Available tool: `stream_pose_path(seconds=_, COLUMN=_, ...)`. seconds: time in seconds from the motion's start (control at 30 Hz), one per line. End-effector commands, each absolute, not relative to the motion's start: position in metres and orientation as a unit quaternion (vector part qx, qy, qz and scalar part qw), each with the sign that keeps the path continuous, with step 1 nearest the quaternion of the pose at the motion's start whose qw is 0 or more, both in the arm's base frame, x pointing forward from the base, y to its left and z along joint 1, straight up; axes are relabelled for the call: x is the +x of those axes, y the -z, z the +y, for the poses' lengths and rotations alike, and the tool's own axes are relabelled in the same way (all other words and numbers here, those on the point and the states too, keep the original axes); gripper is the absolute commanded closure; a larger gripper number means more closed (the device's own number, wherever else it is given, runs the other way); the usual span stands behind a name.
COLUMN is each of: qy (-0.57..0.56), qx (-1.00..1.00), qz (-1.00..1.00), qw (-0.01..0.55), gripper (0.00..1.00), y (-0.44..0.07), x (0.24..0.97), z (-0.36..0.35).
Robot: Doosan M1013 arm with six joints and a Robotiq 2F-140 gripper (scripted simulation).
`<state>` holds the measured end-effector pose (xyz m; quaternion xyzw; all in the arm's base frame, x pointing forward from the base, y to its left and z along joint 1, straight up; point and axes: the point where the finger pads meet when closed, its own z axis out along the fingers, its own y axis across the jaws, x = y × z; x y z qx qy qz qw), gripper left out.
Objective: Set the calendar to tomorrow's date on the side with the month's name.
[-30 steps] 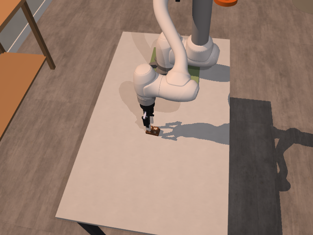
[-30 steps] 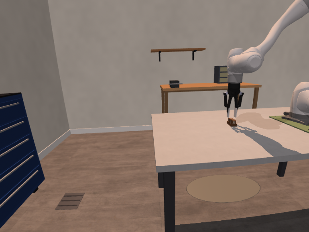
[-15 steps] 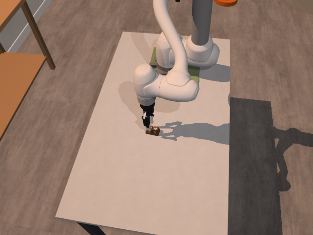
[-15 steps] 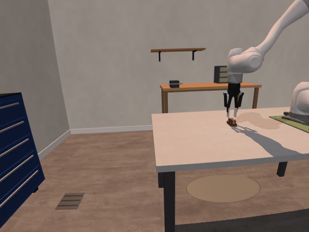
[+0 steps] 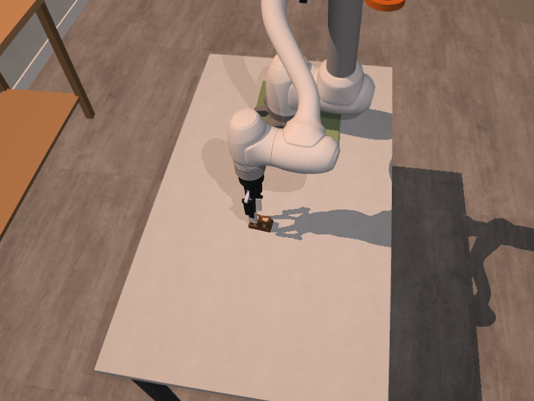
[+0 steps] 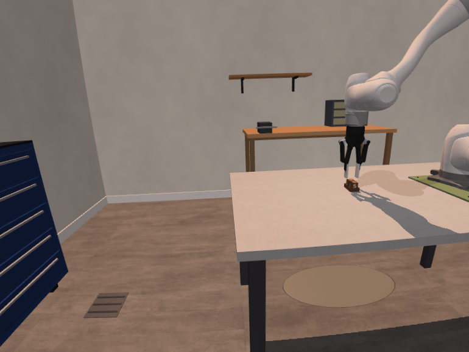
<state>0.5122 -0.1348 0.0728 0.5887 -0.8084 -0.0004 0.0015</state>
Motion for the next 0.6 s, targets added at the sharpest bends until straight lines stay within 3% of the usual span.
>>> stream_pose_path(seconds=0.0, qy=0.000, qx=0.589, qz=-0.808, qw=0.002, gripper=0.72, y=-0.0712, x=0.5093, z=-0.1329)
stream_pose_path(seconds=0.57, qy=0.000, qx=0.589, qz=-0.808, qw=0.002, gripper=0.72, y=-0.0712, x=0.5099, z=-0.1331)
